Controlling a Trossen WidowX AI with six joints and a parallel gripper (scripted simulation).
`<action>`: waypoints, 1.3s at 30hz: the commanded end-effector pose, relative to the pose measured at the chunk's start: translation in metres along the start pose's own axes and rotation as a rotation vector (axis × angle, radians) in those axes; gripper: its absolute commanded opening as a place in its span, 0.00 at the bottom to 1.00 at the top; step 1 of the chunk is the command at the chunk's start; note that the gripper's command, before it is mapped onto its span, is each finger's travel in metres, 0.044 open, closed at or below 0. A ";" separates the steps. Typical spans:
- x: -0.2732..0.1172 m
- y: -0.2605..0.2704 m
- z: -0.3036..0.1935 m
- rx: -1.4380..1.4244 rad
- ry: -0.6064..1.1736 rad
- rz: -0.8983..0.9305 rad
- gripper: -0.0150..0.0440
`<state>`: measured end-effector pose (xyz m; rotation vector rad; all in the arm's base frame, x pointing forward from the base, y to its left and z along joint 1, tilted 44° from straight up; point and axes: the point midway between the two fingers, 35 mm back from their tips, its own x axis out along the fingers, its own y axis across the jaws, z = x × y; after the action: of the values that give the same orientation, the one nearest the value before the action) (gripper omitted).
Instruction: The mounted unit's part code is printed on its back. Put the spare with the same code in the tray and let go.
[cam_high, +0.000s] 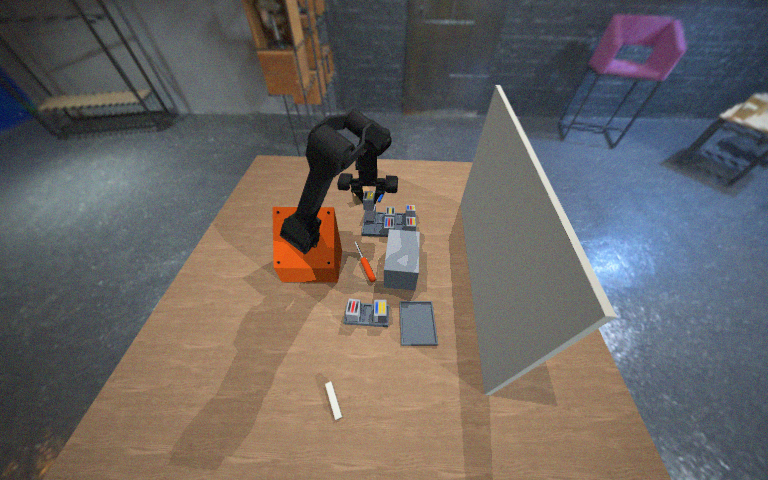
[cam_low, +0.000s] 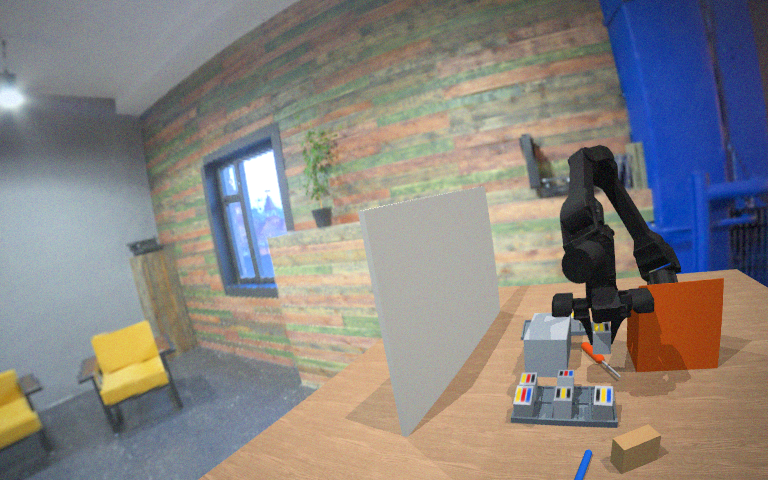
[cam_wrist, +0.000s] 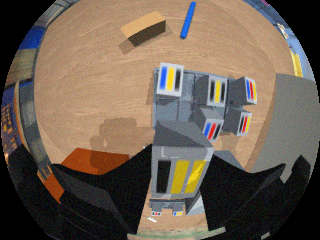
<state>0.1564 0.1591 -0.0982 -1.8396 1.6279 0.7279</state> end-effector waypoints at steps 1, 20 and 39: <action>-0.029 -0.001 0.002 0.011 -0.014 -0.002 0.25; -0.047 -0.054 -0.033 0.132 -0.083 0.011 0.25; -0.053 -0.141 -0.129 0.113 -0.127 -0.007 0.25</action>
<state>0.2799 0.1261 0.0214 -1.6669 1.5643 0.7143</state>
